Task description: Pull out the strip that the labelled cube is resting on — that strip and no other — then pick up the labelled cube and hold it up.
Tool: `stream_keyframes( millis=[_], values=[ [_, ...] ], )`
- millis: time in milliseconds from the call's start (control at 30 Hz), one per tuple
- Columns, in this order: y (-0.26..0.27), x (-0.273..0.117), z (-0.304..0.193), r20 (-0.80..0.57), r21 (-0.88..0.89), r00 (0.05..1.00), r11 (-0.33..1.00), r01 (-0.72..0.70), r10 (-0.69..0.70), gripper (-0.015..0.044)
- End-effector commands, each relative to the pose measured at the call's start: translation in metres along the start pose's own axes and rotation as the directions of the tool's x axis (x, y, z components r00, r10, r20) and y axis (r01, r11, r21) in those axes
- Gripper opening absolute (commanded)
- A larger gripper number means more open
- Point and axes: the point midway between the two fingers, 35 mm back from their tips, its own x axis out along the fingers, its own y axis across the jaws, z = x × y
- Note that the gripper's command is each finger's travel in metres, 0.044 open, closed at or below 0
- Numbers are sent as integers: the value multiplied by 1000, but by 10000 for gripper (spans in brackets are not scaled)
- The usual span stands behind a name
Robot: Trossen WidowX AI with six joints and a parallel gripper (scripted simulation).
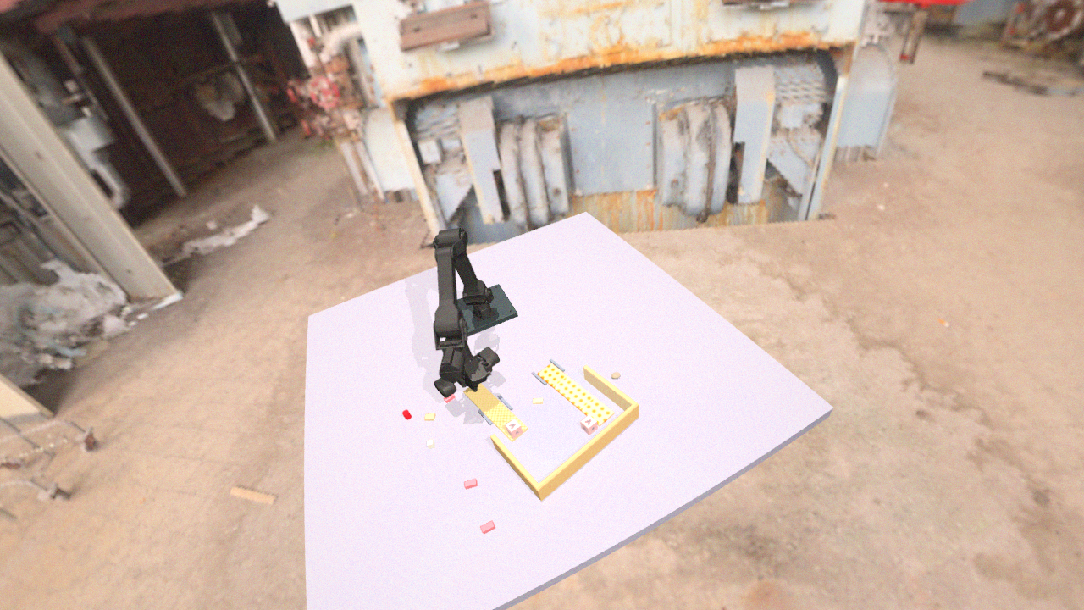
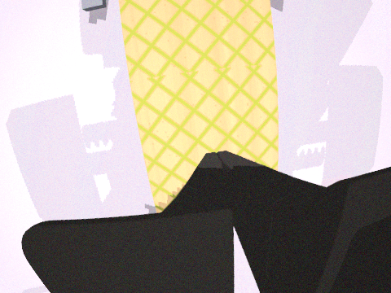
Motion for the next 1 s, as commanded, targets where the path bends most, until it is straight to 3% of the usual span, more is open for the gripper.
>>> stream_keyframes(
  millis=[0, 967],
  values=[
    [2, 4, -13, -17, 2, 1000, 1000, -9, 9, 0],
    [3, 3, -57, -21, 2, 1000, 1000, -9, 9, 0]
  ],
)
